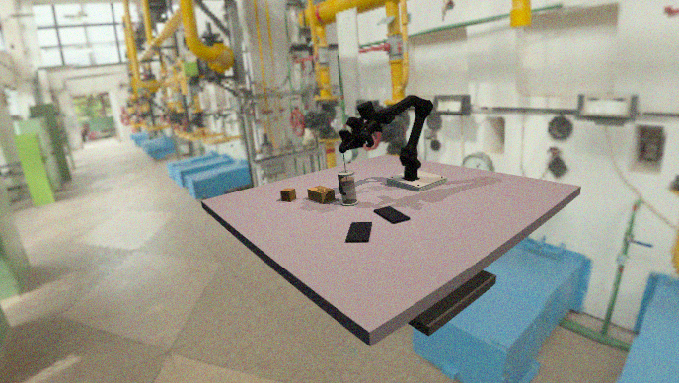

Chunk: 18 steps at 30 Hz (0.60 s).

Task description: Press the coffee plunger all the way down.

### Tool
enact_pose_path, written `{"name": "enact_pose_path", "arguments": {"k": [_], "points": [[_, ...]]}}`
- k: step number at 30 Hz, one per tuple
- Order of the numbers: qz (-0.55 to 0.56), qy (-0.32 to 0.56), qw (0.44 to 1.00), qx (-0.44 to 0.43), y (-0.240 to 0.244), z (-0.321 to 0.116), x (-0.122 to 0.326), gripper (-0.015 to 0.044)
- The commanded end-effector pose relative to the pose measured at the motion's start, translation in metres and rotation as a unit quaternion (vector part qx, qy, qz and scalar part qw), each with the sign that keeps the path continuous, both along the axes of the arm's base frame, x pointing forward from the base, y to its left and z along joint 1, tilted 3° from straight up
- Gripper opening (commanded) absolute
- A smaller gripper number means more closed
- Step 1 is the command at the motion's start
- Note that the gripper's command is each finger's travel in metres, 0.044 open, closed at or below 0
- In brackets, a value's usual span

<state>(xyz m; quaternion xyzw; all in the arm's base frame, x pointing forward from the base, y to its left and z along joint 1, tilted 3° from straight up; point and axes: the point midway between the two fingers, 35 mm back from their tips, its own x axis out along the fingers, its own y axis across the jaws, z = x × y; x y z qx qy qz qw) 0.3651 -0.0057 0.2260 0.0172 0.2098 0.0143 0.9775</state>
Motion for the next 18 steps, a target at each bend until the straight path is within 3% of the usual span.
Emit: {"name": "enact_pose_path", "arguments": {"k": [1, 18], "points": [[-0.001, 0.039, 0.999, 0.003, 0.001, -0.033, -0.002, 0.0116], [-0.001, 0.039, 0.999, 0.003, 0.003, -0.061, 0.002, 0.0116]]}}
